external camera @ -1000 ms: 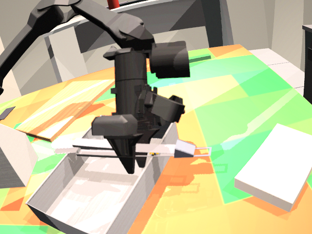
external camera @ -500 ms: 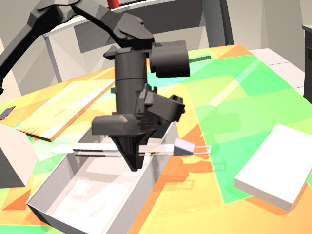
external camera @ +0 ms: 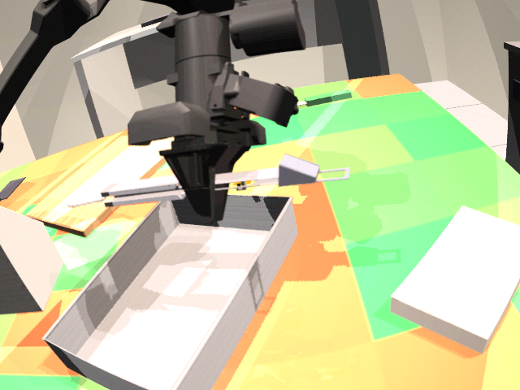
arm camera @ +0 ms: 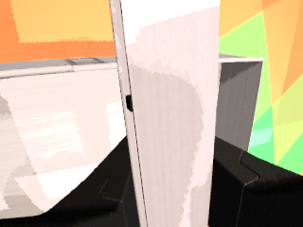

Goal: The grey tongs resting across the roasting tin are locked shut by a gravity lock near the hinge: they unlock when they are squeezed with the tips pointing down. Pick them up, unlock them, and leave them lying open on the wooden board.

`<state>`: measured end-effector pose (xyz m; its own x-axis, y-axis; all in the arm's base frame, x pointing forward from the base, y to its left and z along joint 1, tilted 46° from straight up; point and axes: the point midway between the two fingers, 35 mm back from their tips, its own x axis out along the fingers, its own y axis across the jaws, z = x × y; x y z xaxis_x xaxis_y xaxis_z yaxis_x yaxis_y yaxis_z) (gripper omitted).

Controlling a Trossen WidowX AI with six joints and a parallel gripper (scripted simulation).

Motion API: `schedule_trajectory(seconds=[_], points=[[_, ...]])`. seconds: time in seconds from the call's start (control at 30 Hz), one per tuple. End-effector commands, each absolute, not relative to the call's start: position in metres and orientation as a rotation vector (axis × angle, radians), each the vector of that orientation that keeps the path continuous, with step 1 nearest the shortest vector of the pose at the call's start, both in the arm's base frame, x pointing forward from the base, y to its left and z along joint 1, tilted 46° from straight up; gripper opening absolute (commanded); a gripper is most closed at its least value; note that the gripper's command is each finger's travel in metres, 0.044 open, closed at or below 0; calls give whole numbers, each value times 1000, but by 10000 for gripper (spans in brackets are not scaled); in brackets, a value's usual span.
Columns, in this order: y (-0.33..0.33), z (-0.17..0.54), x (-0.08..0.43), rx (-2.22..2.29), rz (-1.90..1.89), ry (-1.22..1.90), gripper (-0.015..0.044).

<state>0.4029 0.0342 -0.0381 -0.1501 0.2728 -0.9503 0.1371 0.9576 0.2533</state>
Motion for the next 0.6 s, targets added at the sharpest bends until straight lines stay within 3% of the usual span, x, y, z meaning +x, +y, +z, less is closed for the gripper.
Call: schedule_trajectory(seconds=[0.0,0.57], points=[[37,-39,399,292,132,1747,-150],[39,-45,396,511,323,1727,-150]])
